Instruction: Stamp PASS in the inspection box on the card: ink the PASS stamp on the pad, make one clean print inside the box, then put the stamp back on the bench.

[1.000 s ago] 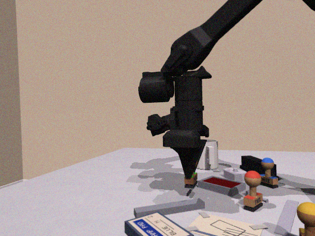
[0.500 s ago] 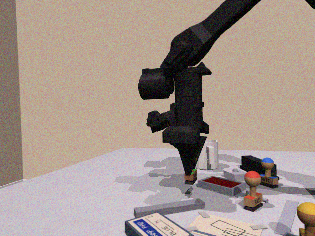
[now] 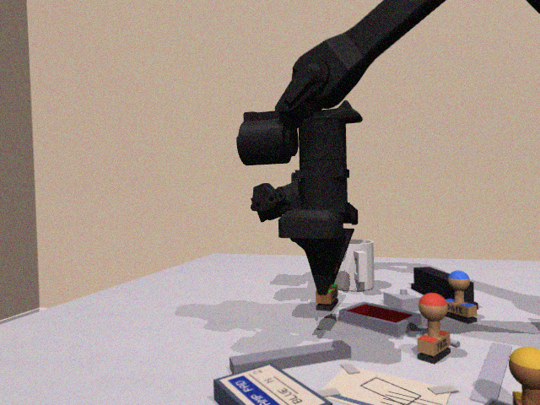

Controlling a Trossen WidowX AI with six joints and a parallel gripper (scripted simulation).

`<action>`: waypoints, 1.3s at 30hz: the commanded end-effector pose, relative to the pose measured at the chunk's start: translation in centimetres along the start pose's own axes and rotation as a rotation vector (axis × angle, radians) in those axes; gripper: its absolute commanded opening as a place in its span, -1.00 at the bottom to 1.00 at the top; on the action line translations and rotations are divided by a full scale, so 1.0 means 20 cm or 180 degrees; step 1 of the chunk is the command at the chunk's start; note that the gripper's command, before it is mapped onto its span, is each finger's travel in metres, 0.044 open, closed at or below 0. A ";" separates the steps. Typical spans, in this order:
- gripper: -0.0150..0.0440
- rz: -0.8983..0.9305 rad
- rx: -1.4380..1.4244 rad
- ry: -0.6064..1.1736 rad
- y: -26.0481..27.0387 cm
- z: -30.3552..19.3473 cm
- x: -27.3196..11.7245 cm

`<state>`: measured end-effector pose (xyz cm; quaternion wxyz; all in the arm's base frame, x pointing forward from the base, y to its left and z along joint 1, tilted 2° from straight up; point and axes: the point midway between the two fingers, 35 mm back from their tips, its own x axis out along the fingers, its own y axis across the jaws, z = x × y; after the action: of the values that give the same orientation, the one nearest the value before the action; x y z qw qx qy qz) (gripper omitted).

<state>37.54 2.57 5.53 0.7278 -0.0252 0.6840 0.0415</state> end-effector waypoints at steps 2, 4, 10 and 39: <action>-0.49 -0.0001 -0.0003 -0.0007 0.00 0.00 -0.02; -0.49 -0.0001 -0.0003 -0.0007 0.00 0.00 -0.02; -0.49 -0.0001 -0.0003 -0.0007 0.00 0.00 -0.04; -0.49 -0.0002 -0.0003 -0.0006 0.00 0.00 -0.11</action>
<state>37.34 2.54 7.45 0.7278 -0.0251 0.6841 0.0413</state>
